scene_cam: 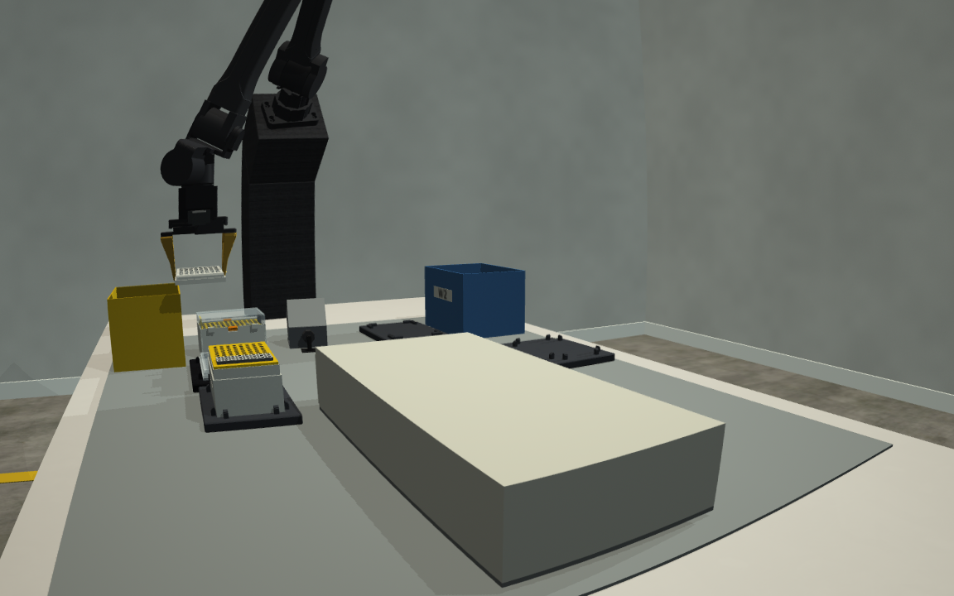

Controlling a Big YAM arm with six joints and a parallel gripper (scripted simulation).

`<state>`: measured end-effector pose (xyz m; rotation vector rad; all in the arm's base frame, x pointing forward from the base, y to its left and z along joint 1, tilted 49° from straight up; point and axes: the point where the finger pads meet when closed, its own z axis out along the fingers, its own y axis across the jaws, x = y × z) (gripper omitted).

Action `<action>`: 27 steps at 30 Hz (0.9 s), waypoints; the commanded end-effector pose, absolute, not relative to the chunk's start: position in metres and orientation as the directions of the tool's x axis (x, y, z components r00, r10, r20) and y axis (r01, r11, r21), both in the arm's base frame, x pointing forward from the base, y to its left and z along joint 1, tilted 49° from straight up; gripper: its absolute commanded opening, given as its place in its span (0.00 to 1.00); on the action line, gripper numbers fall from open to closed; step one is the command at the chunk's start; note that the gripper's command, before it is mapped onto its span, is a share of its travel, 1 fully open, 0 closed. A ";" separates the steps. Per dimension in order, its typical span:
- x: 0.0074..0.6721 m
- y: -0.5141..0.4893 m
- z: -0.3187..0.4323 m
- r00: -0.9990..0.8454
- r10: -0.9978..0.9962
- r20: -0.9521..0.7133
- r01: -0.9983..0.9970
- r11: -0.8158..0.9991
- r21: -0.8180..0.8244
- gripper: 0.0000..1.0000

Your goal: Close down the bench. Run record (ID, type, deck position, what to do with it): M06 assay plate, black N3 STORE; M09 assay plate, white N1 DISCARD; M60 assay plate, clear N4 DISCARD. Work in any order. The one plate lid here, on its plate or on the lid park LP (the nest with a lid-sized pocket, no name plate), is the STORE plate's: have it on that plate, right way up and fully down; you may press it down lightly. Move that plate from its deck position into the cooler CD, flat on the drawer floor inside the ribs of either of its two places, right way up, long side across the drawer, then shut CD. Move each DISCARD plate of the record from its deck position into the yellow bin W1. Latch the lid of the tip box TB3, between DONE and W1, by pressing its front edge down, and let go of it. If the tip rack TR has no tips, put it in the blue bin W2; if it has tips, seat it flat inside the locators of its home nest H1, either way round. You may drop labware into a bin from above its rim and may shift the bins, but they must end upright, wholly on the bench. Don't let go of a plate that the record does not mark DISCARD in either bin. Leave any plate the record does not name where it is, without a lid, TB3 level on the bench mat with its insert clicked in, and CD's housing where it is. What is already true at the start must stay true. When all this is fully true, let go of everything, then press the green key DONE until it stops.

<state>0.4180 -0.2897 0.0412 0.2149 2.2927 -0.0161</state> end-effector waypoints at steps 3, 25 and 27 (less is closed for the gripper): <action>0.414 -0.307 0.041 -0.642 0.123 -0.757 0.155 0.987 0.028 0.00; 0.386 -0.347 0.017 -0.642 0.123 -0.756 0.157 0.987 0.027 0.00; 0.383 -0.351 0.014 -0.642 0.123 -0.756 0.157 0.987 0.027 0.00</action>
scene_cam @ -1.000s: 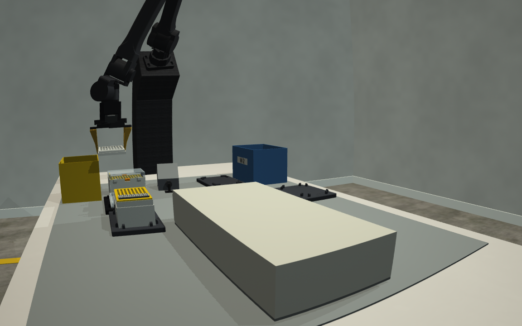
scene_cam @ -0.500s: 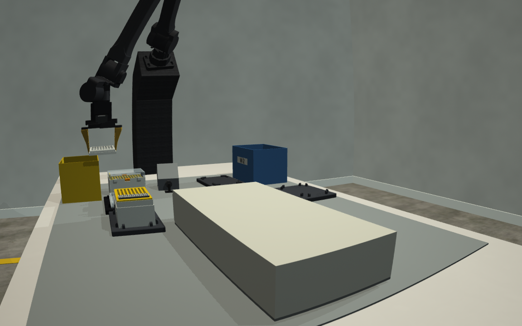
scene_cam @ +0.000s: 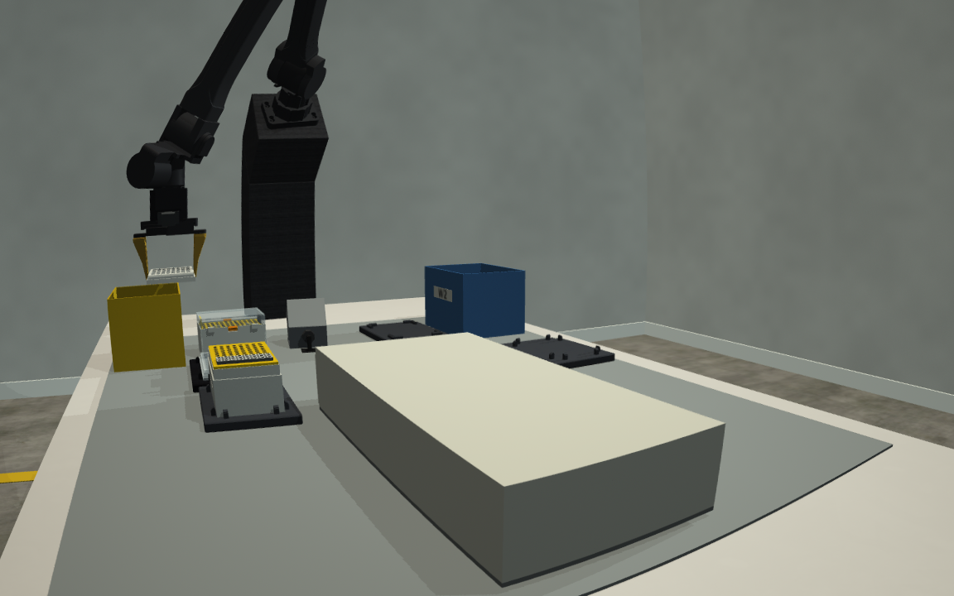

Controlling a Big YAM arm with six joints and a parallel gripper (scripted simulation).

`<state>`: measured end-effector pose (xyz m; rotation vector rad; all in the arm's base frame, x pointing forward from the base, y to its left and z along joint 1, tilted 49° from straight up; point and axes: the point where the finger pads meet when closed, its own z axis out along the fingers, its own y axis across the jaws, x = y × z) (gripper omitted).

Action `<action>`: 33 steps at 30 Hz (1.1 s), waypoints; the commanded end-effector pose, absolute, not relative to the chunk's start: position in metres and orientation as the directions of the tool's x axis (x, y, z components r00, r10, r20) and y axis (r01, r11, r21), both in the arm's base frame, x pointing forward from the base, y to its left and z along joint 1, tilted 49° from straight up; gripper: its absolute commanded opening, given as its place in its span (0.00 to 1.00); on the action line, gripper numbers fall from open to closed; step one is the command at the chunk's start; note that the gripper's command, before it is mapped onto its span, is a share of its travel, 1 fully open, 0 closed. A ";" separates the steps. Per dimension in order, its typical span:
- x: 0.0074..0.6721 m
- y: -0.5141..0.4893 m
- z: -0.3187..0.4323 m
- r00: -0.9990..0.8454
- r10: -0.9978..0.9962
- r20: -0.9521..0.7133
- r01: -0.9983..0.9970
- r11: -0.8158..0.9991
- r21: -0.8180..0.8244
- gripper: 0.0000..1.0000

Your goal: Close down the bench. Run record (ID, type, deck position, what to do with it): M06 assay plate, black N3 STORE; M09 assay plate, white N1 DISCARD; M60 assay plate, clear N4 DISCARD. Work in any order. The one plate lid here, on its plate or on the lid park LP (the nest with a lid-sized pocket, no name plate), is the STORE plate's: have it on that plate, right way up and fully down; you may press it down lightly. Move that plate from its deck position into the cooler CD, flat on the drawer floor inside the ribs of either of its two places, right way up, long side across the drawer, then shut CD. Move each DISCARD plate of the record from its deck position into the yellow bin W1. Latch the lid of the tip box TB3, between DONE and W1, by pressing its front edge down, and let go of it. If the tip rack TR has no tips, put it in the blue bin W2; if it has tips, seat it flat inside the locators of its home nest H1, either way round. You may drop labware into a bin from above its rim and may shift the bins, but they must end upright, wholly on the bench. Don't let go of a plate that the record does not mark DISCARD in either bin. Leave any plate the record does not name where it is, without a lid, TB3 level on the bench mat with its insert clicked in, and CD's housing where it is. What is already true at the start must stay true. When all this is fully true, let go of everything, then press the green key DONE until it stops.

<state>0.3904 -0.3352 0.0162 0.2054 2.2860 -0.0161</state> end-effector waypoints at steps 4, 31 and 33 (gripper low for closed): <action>0.378 -0.359 0.009 -0.644 0.125 -0.755 0.158 0.987 0.030 0.00; 0.359 -0.385 -0.006 -0.645 0.124 -0.754 0.151 0.988 0.034 0.00; 0.359 -0.385 -0.006 -0.645 0.124 -0.754 0.151 0.988 0.034 0.00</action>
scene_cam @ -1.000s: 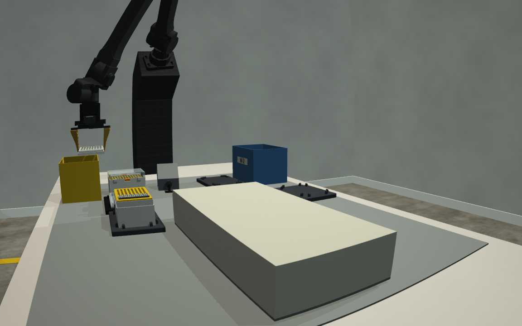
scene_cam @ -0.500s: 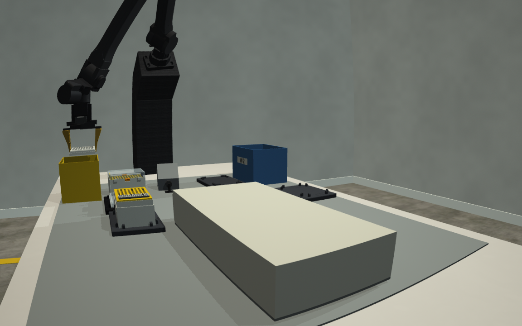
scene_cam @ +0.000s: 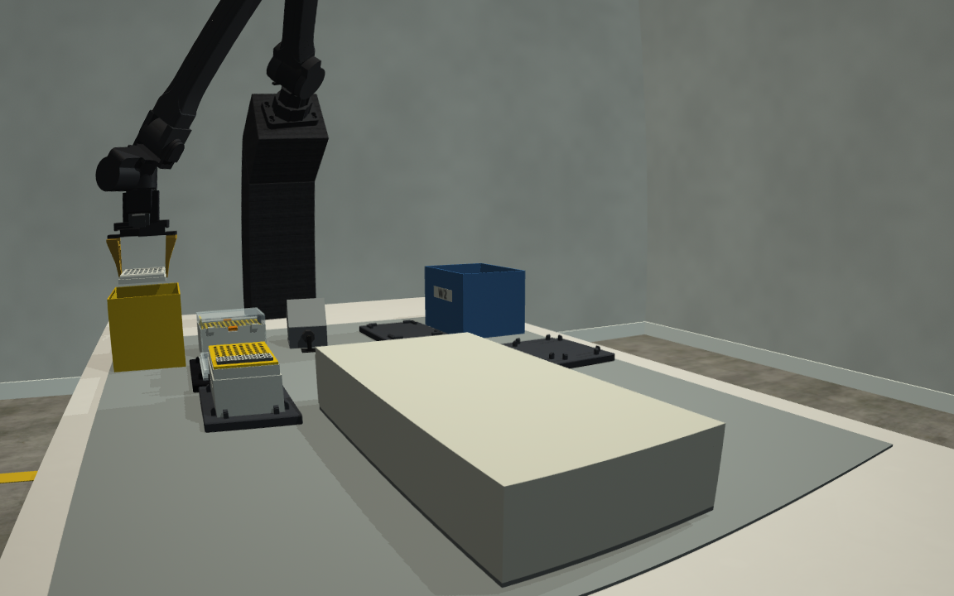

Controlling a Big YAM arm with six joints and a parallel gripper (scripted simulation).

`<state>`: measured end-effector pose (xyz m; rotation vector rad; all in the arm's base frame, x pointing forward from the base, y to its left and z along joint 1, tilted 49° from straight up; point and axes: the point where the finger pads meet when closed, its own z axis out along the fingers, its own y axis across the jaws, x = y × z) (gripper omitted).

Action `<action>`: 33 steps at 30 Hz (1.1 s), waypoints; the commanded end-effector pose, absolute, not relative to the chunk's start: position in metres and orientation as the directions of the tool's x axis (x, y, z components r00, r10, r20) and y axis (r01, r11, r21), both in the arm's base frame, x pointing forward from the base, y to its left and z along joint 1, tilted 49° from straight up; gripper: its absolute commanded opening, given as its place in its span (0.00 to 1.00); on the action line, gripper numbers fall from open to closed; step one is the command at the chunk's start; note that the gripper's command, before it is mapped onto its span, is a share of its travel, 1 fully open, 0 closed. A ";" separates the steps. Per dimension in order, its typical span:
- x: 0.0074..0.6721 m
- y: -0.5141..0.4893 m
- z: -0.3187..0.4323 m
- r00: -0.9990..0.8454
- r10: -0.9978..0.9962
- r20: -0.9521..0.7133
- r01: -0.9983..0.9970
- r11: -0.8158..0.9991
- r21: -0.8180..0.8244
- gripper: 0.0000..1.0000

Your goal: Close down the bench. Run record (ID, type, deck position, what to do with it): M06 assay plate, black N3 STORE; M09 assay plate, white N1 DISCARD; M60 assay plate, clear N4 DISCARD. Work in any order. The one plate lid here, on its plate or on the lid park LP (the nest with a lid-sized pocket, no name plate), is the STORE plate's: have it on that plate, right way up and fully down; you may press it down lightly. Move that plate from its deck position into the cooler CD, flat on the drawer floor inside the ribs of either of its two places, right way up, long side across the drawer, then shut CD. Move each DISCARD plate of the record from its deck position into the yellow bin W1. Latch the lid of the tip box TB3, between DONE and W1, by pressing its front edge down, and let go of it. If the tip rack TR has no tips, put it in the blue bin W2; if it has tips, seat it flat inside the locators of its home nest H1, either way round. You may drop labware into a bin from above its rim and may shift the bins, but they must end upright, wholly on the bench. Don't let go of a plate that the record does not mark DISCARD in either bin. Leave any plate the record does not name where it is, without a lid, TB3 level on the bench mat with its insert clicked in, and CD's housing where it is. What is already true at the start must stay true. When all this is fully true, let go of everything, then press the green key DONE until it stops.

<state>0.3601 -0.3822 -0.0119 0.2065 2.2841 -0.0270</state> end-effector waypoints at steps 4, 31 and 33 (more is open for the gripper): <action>0.359 -0.385 -0.006 -0.645 0.124 -0.754 0.151 0.988 0.034 0.00; 0.359 -0.385 -0.006 -0.645 0.124 -0.754 0.151 0.988 0.034 1.00; 0.359 -0.385 -0.006 -0.645 0.124 -0.754 0.151 0.988 0.034 1.00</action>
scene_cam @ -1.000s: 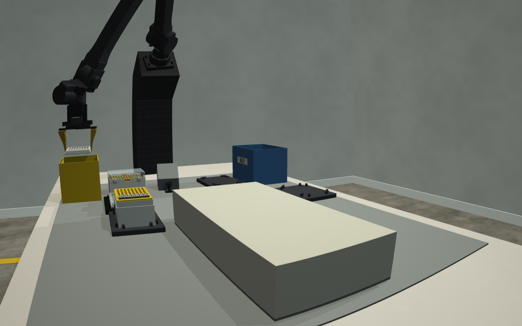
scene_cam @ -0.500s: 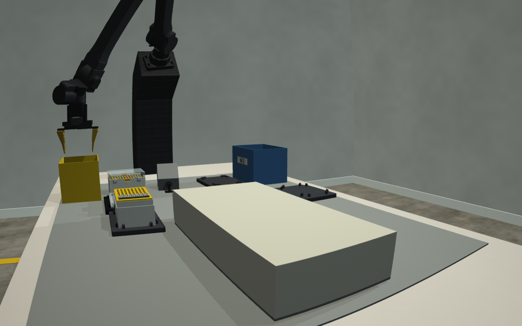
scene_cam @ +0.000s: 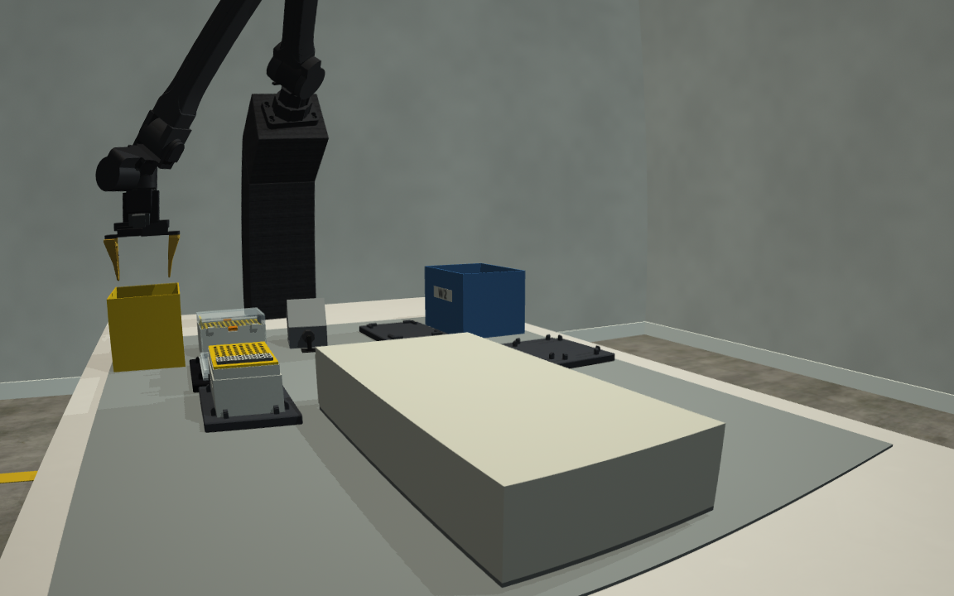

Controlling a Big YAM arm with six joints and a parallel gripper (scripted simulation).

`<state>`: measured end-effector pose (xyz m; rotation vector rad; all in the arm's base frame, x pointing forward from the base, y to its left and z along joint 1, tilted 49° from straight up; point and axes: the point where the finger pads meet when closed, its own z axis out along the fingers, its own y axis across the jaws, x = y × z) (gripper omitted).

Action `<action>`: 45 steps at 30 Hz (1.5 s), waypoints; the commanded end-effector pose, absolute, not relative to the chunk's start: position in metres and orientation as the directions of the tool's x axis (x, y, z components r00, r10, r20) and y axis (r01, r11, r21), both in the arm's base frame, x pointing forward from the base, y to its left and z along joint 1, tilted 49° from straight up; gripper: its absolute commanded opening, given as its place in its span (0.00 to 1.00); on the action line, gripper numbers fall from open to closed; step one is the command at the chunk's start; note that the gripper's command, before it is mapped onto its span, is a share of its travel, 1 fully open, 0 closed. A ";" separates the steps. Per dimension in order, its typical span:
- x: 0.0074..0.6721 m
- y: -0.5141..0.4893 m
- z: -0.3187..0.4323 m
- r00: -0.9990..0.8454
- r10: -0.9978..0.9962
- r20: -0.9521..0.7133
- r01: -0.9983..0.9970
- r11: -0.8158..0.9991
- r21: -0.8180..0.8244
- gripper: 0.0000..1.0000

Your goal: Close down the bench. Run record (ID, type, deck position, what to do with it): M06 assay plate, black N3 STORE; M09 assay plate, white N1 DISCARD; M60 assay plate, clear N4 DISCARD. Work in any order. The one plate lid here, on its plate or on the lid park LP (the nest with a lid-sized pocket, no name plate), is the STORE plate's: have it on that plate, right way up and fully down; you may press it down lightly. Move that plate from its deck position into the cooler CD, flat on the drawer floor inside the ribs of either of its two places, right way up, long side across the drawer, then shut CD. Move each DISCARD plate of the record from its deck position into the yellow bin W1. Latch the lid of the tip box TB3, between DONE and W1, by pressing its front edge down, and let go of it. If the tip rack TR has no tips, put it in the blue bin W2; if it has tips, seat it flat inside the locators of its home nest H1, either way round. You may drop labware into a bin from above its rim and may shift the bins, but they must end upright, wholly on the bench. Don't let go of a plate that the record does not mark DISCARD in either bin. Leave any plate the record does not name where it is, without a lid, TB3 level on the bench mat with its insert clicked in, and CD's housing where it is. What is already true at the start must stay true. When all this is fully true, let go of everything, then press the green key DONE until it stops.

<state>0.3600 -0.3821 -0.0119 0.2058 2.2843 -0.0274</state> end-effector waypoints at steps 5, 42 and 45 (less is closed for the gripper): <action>0.372 -0.372 0.007 -0.643 0.141 -0.753 0.155 0.987 0.052 1.00; 0.452 -0.311 0.089 -0.637 0.139 -0.758 0.155 0.987 0.051 1.00; 0.454 -0.304 0.092 -0.640 0.142 -0.755 0.155 0.986 0.054 1.00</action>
